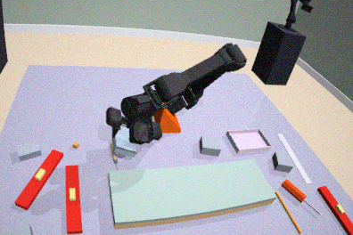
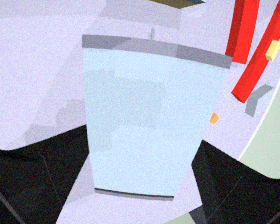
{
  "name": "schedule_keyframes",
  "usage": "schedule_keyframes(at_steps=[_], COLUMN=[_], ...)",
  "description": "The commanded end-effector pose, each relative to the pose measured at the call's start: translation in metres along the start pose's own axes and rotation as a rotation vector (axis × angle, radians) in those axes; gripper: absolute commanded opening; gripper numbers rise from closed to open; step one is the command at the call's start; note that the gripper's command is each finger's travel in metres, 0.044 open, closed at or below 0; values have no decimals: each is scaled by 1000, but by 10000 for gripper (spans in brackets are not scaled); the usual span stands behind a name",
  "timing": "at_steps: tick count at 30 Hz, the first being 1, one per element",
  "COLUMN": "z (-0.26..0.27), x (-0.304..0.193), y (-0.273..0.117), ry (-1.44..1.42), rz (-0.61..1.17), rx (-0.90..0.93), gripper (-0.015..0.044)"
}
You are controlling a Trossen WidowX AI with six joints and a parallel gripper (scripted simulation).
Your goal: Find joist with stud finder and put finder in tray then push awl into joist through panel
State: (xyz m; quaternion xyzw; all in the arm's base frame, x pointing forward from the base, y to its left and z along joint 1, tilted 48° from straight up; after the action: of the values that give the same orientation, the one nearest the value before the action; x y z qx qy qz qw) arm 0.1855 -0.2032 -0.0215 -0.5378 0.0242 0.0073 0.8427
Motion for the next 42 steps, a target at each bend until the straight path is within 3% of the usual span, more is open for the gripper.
schedule_keyframes(at_steps=[1,42], z=[3,34], x=[0,0], y=[-1,5], ry=[7,29], rz=[1,3], rx=[-32,-273], gripper=[0,0])
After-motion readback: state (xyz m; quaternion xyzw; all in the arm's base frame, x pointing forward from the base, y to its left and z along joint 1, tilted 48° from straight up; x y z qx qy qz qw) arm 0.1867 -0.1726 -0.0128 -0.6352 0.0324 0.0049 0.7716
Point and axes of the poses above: the point midway between the two fingers, 35 mm back from their tips, its own y axis out along the fingers, its own z axis across the jaws, x = y × z, the point moved 10 cm from there along -y, back along the fingers
